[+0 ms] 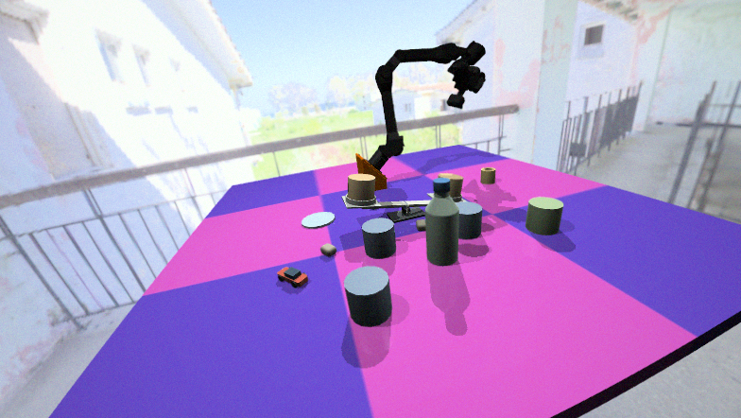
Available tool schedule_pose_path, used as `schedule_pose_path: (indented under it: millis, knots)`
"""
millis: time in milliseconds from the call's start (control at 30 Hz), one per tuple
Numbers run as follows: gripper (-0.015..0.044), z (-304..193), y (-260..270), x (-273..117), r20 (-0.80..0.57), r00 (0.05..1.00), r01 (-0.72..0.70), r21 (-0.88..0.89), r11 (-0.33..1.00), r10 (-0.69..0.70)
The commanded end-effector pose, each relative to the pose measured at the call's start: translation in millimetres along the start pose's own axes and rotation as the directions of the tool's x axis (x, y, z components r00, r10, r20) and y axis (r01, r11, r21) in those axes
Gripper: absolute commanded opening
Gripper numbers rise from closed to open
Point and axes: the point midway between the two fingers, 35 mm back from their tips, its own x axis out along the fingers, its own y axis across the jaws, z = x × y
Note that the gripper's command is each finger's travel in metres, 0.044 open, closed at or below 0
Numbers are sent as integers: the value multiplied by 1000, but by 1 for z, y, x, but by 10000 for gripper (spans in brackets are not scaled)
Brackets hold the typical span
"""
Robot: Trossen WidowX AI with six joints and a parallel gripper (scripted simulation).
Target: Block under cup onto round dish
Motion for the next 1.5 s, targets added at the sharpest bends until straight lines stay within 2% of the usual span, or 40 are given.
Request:
schedule_pose_path:
  millis: [0,233,433,600,833,1100,1267,1467]
  knots:
    - [440,28,-24,10,79,994,84,-26,996,-82]
    - [440,84,-74,11,228,944,253,-42,966,-237]
    - [440,132,-124,-13,355,858,399,-6,917,-371]
    - [440,164,-166,-47,435,767,502,53,863,-472]
    - [440,189,-234,-125,509,611,613,181,769,-606]
    - [440,169,-297,-224,552,449,649,339,681,-702]
    - [440,134,-327,-277,578,362,633,424,648,-732]
    - [440,79,-352,-324,623,264,595,496,632,-736]
